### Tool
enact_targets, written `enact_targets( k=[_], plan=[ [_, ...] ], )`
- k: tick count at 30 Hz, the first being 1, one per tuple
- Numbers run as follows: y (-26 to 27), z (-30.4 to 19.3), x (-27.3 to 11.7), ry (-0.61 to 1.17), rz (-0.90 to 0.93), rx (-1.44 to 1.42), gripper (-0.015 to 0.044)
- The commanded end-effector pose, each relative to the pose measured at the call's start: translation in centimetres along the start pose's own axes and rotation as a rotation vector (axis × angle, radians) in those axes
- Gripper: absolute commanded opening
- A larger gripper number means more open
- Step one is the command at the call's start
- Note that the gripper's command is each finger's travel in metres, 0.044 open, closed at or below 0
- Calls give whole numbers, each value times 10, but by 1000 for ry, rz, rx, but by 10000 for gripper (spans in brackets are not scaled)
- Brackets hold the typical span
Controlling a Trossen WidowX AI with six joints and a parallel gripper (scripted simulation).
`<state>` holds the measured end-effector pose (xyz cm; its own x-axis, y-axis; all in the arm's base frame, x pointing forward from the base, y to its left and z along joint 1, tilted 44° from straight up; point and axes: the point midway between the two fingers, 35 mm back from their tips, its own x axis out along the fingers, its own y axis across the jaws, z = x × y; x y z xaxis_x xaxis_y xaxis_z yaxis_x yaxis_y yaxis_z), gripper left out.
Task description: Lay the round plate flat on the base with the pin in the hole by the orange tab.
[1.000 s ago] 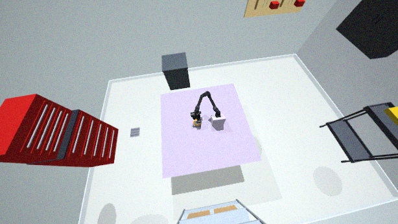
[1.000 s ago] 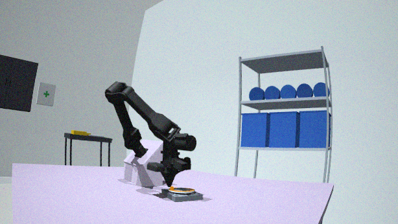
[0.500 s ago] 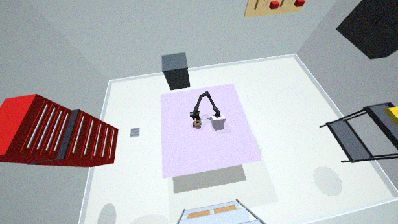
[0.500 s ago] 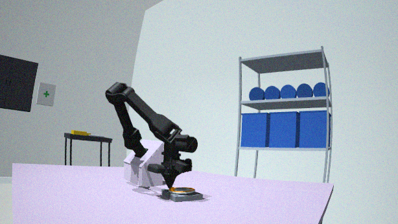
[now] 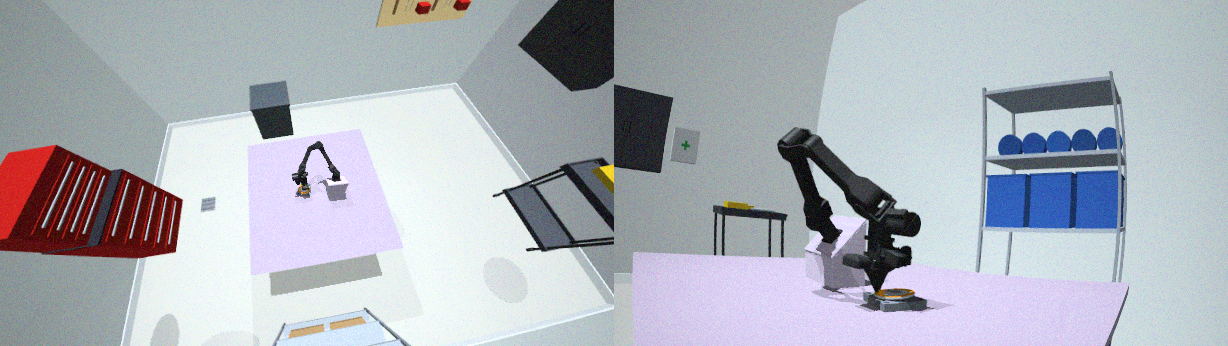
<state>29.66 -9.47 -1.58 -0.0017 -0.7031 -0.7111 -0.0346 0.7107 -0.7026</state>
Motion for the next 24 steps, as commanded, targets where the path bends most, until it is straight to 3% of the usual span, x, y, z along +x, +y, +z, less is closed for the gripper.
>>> enact_targets(
  k=[1, 24],
  plan=[
    [-1, 8, -2, -16, 4, 10, 0],
    [-1, 15, -2, -16, 4, 10, 0]
  ],
)
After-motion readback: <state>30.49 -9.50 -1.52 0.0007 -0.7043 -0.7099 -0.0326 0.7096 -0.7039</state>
